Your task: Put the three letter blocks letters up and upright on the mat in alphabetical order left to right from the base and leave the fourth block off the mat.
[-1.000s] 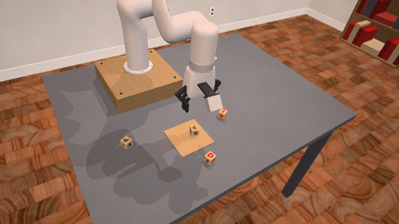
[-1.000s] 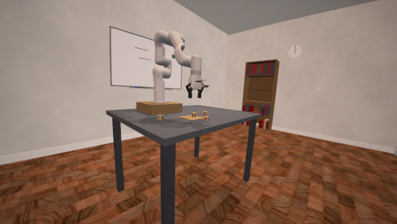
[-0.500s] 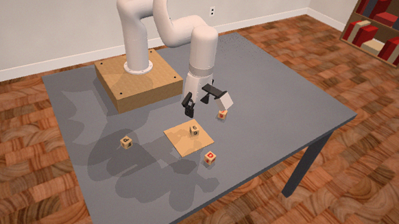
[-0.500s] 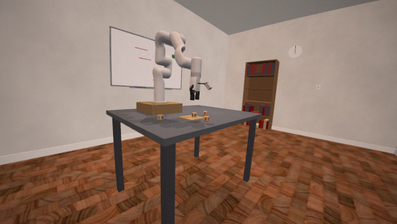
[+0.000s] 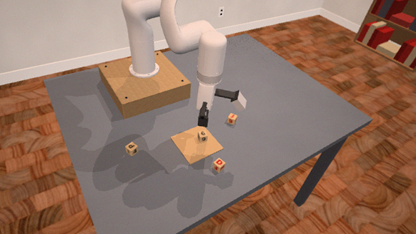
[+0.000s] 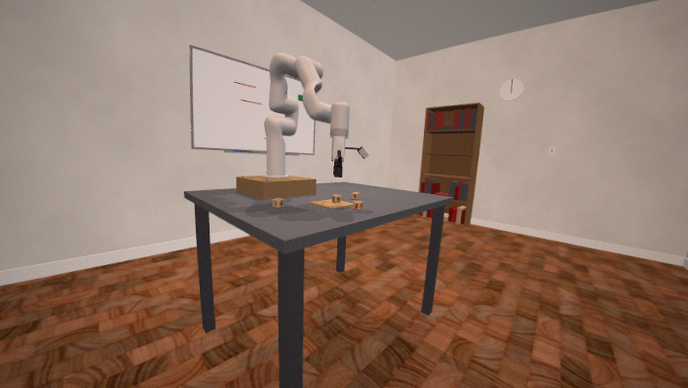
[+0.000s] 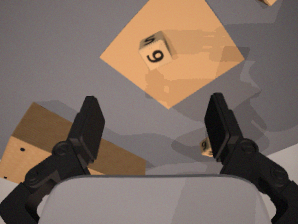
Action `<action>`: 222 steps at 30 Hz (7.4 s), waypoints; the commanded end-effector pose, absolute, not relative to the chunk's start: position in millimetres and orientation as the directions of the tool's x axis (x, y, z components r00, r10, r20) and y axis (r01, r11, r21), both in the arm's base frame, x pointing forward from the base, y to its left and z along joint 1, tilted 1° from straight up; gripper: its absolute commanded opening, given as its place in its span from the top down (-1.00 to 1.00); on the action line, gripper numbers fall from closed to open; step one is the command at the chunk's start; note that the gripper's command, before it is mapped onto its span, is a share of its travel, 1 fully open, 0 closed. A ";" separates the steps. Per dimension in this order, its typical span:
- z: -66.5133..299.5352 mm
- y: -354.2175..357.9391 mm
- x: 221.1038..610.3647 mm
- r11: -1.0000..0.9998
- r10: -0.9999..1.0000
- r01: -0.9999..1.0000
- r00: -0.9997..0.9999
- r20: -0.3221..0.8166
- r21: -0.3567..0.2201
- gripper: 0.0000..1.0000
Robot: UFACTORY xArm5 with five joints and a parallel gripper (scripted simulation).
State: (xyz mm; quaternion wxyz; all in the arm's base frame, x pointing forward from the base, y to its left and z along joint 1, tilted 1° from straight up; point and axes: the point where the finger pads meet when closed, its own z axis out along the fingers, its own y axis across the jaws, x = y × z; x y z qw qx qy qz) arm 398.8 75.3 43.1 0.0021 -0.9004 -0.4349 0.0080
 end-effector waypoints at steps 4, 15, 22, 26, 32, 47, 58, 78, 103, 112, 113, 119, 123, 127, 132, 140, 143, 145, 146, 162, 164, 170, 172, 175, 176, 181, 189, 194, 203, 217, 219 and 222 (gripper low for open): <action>38.3 75.6 399.9 -0.449 0.894 0.893 0.449 -0.007 -0.010 -1.00; 31.2 75.6 399.4 -0.222 0.975 0.975 0.222 -0.005 -0.011 -1.00; 31.1 75.6 399.4 -0.220 0.976 0.976 0.219 -0.005 -0.011 -0.37; 31.1 75.6 399.4 -0.220 0.976 0.976 0.219 -0.005 -0.011 -0.37; 31.1 75.6 399.4 -0.220 0.976 0.976 0.219 -0.005 -0.011 -0.37; 31.1 75.6 399.4 -0.220 0.976 0.976 0.219 -0.005 -0.011 -0.37; 30.8 75.6 399.4 -0.220 0.976 0.976 0.219 -0.005 -0.011 -0.37; 16.2 75.3 399.2 -0.219 0.976 0.976 0.219 -0.005 -0.011 -0.37; -14.6 74.2 399.0 -0.219 0.976 0.976 0.219 -0.005 -0.011 -0.37; -20.1 74.0 399.0 -0.219 0.976 0.976 0.219 -0.005 -0.011 -0.37; -20.3 74.0 399.0 -0.219 0.976 0.976 0.219 -0.005 -0.011 -0.37; -20.7 74.0 399.0 -0.219 0.976 0.976 0.219 -0.005 -0.011 -0.37; -20.7 74.0 399.0 -0.219 0.976 0.976 0.219 -0.005 -0.011 -0.37; -20.7 74.0 399.0 -0.219 0.976 0.976 0.219 -0.005 -0.011 -0.37; -20.7 74.0 399.0 -0.219 0.976 0.976 0.219 -0.005 -0.011 -0.37; -20.7 74.0 399.0 -0.219 0.976 0.976 0.219 -0.005 -0.011 -0.37; -20.7 74.0 399.0 -0.219 0.976 0.976 0.219 -0.005 -0.011 -0.37; -20.7 74.0 399.0 -0.219 0.976 0.976 0.219 -0.005 -0.011 -0.37; -20.7 74.0 399.0 -0.219 0.976 0.976 0.219 -0.005 -0.011 -0.37; -20.7 74.0 399.0 -0.219 0.976 0.976 0.219 -0.005 -0.011 -0.37; -20.7 74.0 399.0 -0.219 0.976 0.976 0.219 -0.005 -0.011 -0.37; -20.7 74.0 399.0 -0.219 0.976 0.976 0.219 -0.005 -0.011 -0.37; -20.7 74.0 399.0 -0.219 0.976 0.976 0.219 -0.005 -0.011 -0.37; -20.7 74.0 399.0 -0.219 0.976 0.976 0.219 -0.005 -0.011 -0.37; -20.7 74.0 399.0 -0.219 0.976 0.976 0.219 -0.005 -0.011 -0.37; -20.7 74.0 399.0 -0.219 0.976 0.976 0.219 -0.005 -0.011 -0.37; -20.7 74.0 399.0 -0.219 0.976 0.976 0.219 -0.005 -0.011 -0.37; -20.7 74.0 399.0 -0.219 0.976 0.976 0.219 -0.005 -0.011 -0.37; -20.7 74.0 399.0 -0.219 0.976 0.976 0.219 -0.005 -0.011 -0.37; -20.7 74.0 399.0 -0.219 0.976 0.976 0.219 -0.005 -0.011 -0.37; -20.7 74.0 399.0 -0.219 0.976 0.976 0.219 -0.005 -0.011 -0.37; -20.7 74.0 399.0 -0.219 0.976 0.976 0.219 -0.005 -0.011 -0.37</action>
